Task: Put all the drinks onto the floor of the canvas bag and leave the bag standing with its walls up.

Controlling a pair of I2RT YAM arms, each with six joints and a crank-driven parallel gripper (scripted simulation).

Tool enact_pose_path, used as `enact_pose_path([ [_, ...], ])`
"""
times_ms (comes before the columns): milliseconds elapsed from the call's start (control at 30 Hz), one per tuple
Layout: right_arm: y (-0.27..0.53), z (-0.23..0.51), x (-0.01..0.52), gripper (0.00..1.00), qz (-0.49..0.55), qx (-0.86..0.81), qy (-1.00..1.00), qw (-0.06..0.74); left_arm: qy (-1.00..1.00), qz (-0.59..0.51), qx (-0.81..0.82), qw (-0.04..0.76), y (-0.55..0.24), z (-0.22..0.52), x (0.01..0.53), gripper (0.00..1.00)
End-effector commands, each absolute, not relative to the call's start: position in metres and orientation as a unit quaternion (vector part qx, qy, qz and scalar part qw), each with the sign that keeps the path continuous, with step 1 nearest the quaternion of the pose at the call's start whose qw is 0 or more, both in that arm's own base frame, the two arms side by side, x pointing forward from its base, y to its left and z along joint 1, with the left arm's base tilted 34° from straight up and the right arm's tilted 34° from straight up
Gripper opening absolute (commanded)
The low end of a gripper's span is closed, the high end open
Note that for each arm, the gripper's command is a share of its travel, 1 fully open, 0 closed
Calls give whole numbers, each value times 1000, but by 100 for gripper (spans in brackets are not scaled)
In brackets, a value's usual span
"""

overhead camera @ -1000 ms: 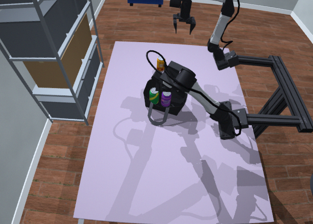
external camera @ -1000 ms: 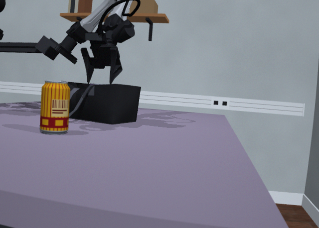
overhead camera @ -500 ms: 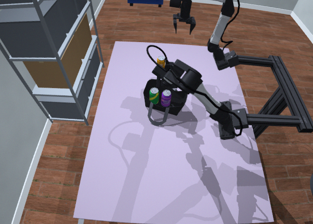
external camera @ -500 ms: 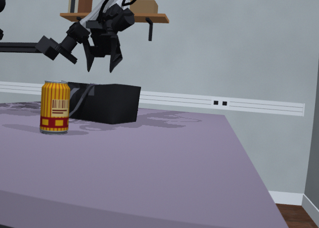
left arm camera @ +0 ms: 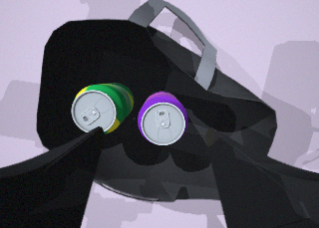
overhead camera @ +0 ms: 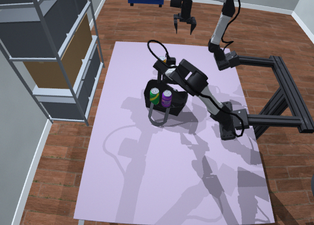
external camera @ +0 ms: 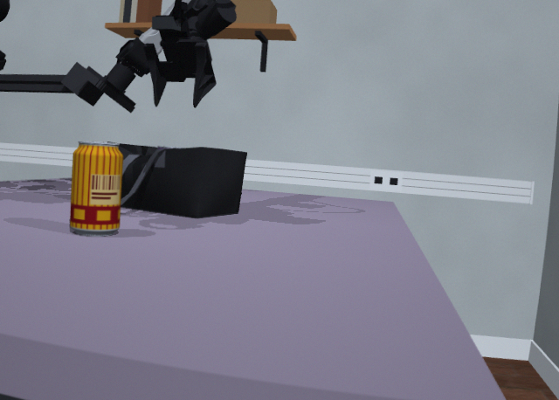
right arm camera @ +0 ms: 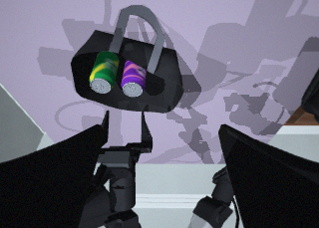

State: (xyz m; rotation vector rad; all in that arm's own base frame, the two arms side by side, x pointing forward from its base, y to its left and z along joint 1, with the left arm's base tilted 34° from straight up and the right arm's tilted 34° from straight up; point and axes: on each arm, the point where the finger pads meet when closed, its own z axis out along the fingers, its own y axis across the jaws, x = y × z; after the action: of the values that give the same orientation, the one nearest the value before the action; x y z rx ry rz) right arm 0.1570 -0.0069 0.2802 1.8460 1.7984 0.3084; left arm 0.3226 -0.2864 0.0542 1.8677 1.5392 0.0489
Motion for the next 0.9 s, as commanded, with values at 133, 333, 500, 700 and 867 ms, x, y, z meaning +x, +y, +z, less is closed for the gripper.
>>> enact_pose_path([
  [133, -8, 287, 157, 100, 118, 688, 660, 277, 597, 20, 716, 361, -292, 84, 313, 91],
  [333, -8, 287, 157, 100, 118, 688, 660, 277, 598, 23, 709, 372, -289, 90, 320, 91],
  [500, -8, 287, 157, 100, 118, 688, 660, 277, 596, 20, 716, 364, -292, 81, 314, 91],
  [700, -8, 287, 157, 100, 118, 688, 660, 277, 598, 46, 714, 361, -270, 101, 324, 91],
  [867, -8, 287, 157, 100, 118, 688, 660, 277, 608, 84, 724, 314, -217, 123, 322, 91],
])
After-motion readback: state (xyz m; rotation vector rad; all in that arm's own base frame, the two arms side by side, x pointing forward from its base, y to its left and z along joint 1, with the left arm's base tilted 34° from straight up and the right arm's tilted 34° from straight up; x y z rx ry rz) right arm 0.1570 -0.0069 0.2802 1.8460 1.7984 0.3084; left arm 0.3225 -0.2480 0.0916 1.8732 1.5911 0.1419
